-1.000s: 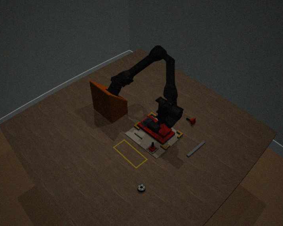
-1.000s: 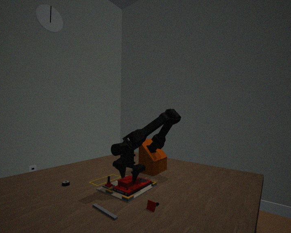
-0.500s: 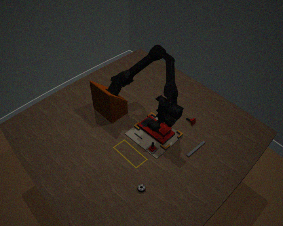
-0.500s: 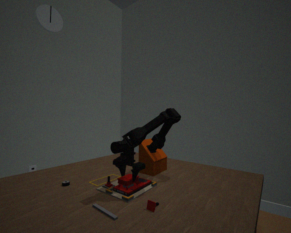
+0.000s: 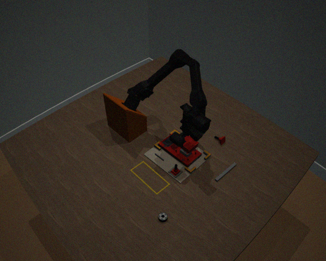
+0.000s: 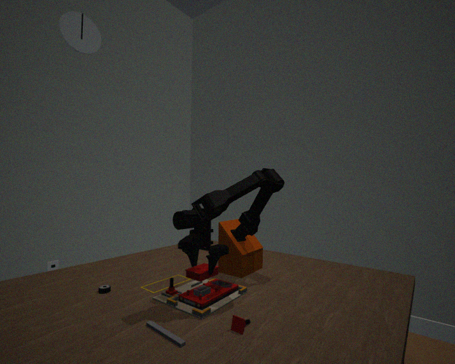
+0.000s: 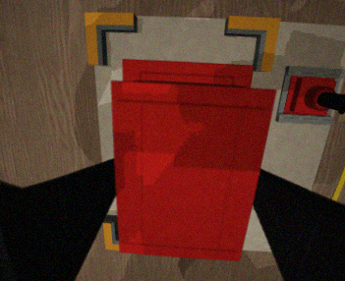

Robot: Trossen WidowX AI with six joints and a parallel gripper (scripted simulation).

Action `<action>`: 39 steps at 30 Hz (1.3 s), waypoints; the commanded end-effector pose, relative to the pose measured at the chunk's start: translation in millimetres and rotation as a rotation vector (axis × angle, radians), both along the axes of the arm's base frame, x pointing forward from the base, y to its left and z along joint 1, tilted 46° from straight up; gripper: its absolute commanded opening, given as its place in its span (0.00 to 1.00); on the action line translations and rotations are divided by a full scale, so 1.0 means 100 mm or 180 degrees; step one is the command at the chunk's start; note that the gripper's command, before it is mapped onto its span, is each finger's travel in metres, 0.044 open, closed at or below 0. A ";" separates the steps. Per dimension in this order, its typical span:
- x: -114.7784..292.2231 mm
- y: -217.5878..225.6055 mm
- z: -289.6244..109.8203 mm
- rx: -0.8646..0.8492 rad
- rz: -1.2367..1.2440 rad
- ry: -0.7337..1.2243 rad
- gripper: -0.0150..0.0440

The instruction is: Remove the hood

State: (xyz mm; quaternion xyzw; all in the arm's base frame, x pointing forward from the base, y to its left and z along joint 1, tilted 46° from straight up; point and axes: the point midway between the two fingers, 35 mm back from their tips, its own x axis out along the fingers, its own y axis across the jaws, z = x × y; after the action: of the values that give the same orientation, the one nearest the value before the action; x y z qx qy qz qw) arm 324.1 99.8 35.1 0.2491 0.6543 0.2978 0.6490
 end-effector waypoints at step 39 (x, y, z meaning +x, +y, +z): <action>-0.16 -1.66 -1.45 -0.0054 0.0009 -0.0039 0.25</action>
State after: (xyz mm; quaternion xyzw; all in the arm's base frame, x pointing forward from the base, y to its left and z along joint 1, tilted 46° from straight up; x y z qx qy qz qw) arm 309.1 -62.5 -106.1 0.2462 0.6533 0.2909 0.6541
